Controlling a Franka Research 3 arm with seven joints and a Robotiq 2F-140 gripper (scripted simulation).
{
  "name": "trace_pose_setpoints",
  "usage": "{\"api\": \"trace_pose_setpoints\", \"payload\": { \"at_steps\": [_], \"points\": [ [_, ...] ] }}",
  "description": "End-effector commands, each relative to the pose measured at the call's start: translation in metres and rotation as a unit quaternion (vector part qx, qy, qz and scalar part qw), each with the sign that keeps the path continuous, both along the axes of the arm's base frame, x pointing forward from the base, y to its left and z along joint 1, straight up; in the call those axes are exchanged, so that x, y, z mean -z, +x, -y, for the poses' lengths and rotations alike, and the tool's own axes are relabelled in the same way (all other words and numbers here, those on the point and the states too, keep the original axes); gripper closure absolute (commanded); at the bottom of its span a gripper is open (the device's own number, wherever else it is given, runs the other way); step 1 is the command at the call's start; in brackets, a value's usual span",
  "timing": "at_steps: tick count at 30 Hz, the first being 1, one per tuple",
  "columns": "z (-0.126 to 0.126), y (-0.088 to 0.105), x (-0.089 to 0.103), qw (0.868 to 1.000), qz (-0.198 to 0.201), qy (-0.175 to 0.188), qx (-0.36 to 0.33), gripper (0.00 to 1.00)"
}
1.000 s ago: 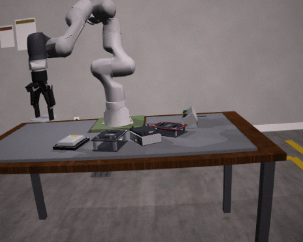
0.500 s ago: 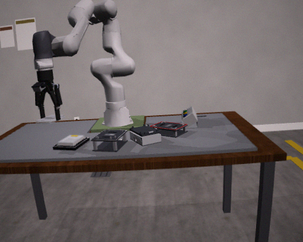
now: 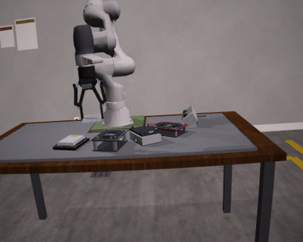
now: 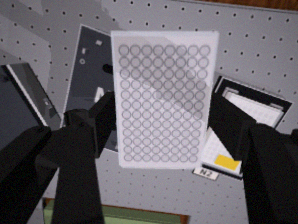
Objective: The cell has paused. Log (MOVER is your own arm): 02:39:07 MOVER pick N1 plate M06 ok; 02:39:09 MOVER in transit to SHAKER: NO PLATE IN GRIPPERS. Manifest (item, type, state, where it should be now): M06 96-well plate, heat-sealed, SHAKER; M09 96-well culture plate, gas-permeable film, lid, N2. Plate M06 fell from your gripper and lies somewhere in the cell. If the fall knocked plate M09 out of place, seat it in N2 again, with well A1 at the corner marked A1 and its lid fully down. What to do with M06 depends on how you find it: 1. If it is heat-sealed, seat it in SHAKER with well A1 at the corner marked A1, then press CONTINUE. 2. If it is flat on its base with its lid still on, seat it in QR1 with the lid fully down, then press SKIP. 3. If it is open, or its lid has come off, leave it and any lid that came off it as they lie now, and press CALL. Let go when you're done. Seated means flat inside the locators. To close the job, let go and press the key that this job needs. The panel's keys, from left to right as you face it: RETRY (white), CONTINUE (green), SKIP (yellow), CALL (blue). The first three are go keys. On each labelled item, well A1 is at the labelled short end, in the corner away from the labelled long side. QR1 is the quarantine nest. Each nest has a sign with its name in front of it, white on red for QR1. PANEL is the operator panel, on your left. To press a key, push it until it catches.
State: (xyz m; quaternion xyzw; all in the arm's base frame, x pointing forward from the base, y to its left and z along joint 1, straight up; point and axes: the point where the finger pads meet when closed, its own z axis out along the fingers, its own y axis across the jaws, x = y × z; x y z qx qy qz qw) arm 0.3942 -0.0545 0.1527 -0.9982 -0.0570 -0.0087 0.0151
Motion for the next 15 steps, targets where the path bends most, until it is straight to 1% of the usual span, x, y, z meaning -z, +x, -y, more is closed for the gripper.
{"api": "trace_pose_setpoints", "payload": {
  "at_steps": [1, 2, 4, 5, 7, 9, 12, 15],
  "points": [
    [-0.070, -0.006, -0.002, 0.999, -0.002, 0.003, -0.034, 0.90],
    [-0.088, -0.011, -0.002, 0.999, -0.002, 0.002, -0.050, 0.90],
    [-0.088, -0.011, -0.002, 0.999, -0.002, 0.002, -0.050, 0.90],
    [-0.117, -0.018, -0.002, 0.998, -0.002, 0.000, -0.066, 0.90],
    [-0.147, -0.030, -0.001, 0.995, -0.003, -0.003, -0.095, 0.90],
    [-0.172, -0.044, 0.000, 0.993, -0.003, -0.006, -0.120, 0.90],
    [-0.199, -0.061, 0.002, 0.989, -0.002, -0.010, -0.151, 0.90],
    [-0.216, -0.075, 0.004, 0.985, -0.002, -0.014, -0.171, 0.90]
  ]
}}
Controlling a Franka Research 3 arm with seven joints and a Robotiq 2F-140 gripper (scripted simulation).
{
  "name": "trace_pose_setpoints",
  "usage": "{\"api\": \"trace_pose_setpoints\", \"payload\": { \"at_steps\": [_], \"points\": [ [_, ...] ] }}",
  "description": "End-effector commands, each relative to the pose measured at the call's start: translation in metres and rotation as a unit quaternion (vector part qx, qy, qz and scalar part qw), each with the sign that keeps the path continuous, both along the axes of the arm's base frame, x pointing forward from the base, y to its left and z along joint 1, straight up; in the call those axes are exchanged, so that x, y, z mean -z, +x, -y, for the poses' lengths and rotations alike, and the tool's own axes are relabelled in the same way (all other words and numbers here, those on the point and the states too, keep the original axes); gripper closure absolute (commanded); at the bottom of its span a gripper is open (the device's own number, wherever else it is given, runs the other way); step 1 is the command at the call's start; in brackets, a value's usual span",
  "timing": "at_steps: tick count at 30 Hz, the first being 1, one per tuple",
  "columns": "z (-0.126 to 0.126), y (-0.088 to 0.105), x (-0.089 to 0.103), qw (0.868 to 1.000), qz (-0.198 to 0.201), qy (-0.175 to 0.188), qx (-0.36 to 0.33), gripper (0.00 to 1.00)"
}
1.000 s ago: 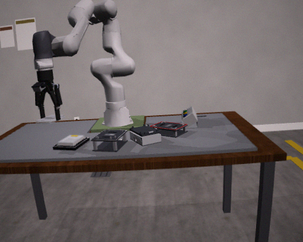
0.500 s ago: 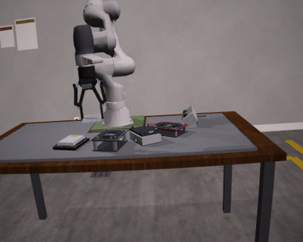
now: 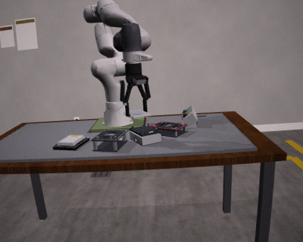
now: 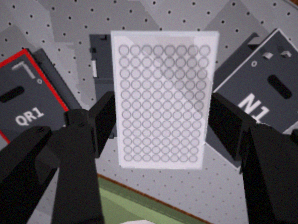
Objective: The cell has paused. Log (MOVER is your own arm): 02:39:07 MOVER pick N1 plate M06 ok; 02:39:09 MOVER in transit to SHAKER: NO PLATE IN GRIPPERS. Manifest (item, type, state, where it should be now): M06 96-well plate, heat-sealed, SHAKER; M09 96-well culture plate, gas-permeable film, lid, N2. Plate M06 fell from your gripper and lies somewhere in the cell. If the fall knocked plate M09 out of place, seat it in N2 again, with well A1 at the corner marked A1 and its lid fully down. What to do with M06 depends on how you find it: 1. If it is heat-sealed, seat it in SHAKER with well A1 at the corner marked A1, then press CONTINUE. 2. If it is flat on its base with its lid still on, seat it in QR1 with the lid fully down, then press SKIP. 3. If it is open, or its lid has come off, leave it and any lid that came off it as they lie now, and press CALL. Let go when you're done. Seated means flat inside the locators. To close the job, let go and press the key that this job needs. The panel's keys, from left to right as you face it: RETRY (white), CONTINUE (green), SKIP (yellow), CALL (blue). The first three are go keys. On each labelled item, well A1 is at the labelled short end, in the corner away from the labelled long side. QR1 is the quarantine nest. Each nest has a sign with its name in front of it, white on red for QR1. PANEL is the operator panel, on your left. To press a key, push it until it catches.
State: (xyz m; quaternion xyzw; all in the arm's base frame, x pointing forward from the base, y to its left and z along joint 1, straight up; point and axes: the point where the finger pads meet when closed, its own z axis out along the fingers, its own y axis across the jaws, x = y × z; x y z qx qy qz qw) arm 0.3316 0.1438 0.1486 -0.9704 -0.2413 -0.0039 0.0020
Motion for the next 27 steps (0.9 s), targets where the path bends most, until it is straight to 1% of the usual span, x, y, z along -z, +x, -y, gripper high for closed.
{"api": "trace_pose_setpoints", "payload": {
  "at_steps": [1, 4, 16, 23, 27],
  "points": [
    [-0.022, -0.015, 0.000, 1.000, -0.001, -0.001, 0.010, 0.90],
    [-0.028, -0.021, 0.001, 1.000, 0.000, -0.002, 0.001, 0.90],
    [-0.030, -0.023, 0.002, 1.000, 0.000, -0.003, -0.001, 0.90],
    [-0.030, -0.023, 0.008, 1.000, 0.000, -0.003, -0.001, 0.90],
    [-0.030, -0.022, 0.015, 1.000, 0.000, -0.003, -0.001, 0.90]
  ]
}}
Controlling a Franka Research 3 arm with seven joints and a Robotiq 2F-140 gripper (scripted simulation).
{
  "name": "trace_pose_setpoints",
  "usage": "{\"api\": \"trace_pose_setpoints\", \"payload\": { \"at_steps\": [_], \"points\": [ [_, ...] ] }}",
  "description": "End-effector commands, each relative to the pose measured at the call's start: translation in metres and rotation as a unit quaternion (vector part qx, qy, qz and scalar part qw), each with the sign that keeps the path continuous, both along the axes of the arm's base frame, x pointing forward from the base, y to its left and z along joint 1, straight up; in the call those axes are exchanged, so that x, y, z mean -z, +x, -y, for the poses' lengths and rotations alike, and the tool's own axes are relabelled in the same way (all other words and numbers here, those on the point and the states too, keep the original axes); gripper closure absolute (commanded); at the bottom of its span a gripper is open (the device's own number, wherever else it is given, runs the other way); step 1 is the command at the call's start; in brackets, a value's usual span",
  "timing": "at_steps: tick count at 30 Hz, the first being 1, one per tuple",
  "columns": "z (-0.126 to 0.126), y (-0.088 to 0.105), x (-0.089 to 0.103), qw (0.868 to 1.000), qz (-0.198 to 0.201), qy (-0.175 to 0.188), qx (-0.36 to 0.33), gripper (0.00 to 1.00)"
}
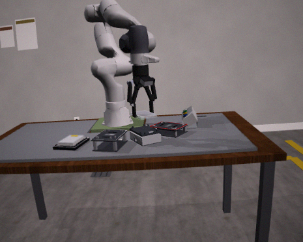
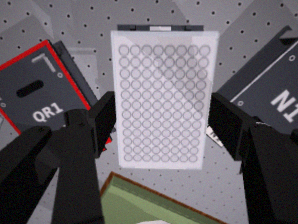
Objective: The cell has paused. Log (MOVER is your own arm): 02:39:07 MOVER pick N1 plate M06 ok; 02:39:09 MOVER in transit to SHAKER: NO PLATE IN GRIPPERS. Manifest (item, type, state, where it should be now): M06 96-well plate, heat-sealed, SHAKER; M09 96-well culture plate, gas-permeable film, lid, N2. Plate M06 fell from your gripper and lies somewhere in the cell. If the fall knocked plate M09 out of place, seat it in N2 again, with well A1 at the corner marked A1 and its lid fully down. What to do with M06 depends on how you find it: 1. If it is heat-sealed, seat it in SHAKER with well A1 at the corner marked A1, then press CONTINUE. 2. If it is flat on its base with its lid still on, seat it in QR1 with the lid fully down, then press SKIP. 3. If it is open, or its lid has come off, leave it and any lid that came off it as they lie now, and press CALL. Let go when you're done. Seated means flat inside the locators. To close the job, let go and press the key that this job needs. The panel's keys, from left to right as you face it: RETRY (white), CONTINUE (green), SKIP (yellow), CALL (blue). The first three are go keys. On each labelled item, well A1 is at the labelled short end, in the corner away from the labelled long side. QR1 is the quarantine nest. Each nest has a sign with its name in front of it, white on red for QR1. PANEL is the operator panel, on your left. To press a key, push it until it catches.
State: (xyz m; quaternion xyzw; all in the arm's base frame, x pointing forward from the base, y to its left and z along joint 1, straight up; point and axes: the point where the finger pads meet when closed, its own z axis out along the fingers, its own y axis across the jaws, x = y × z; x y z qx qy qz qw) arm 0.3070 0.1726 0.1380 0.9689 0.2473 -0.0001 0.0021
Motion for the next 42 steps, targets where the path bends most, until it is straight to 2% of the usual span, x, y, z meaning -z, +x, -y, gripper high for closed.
{"api": "trace_pose_setpoints", "payload": {
  "at_steps": [1, 11, 21, 42],
  "points": [
    [-0.002, 0.002, 0.007, 1.000, 0.003, 0.002, 0.005, 0.90],
    [-0.002, 0.003, 0.030, 1.000, 0.003, 0.002, 0.005, 0.90],
    [-0.002, 0.003, 0.043, 1.000, 0.003, 0.002, 0.005, 0.90],
    [-0.002, 0.003, 0.047, 1.000, 0.003, 0.002, 0.005, 0.90]
  ]
}}
